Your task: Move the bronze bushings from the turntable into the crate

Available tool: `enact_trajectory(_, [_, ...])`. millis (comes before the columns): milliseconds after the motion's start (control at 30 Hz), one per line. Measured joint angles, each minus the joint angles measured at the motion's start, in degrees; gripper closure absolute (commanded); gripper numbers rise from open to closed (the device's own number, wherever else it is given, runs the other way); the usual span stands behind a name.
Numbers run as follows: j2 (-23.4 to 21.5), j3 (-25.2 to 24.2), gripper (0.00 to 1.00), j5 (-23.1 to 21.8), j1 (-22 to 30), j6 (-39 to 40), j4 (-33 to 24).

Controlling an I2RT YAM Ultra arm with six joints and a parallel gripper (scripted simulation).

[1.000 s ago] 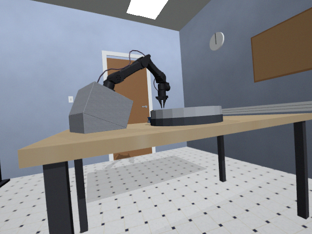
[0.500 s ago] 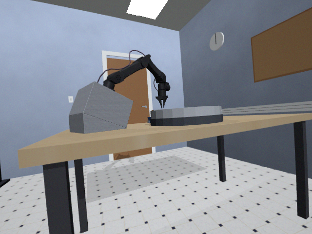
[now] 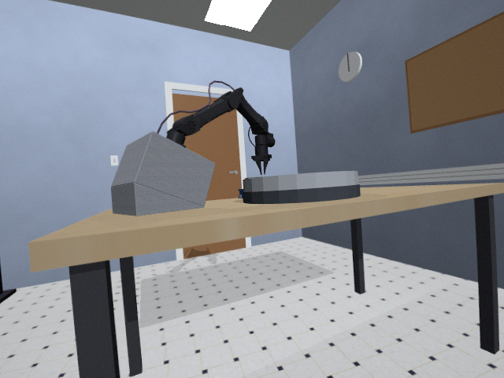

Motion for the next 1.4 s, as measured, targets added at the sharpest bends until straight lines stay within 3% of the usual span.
enact_trajectory(1100, [0.0, 0.0, 0.85, 0.0, 0.0, -0.1, 0.0])
enact_trajectory(1400, [-1.2, -2.6, 0.85, -0.1, -0.2, -1.2, 0.7])
